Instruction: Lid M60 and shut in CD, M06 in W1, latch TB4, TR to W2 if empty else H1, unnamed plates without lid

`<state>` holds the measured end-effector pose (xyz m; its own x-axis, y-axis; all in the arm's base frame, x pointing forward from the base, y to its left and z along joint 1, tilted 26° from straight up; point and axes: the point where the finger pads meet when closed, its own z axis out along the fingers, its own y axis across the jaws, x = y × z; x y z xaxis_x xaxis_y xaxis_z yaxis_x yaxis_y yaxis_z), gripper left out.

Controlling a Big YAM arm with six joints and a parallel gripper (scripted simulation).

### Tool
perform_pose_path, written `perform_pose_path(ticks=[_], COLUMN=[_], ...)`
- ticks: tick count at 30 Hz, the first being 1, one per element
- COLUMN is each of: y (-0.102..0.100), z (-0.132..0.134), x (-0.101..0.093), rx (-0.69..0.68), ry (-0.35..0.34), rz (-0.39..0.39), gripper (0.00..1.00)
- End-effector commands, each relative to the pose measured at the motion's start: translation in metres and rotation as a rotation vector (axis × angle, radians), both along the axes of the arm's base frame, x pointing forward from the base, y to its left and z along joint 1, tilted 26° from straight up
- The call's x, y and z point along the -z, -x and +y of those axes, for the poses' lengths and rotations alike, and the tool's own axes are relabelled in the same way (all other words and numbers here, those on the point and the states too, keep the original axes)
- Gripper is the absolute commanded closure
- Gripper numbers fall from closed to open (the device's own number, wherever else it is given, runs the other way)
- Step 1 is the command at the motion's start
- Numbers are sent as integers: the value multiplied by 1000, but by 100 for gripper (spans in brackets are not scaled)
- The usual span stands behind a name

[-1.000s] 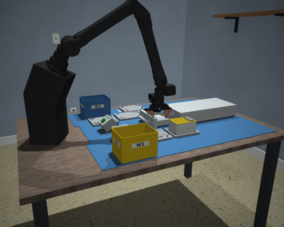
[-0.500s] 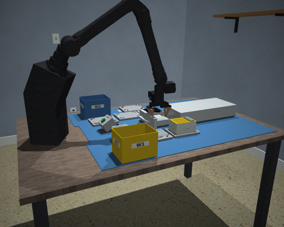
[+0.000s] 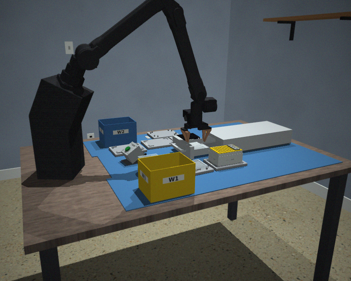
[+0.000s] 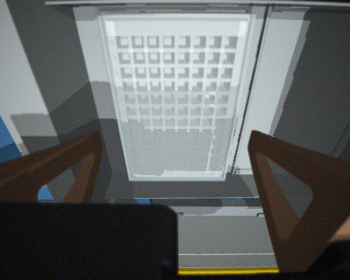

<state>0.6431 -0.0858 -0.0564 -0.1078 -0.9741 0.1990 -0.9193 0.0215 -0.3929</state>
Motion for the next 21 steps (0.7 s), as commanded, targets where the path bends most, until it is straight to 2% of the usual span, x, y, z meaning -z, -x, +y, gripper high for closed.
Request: perform_pose_path(ticks=[1, 5, 6, 8, 21], y=[0, 2, 9, 3, 9], z=[10, 10, 11, 14, 18], x=[-22, -24, -1, -27, -42], rx=[0, 2, 1, -3, -3], ry=[-4, -4, -7, -4, -4], rz=[-18, -18, 22, -17, -18], gripper=[0, 0, 0, 0, 0])
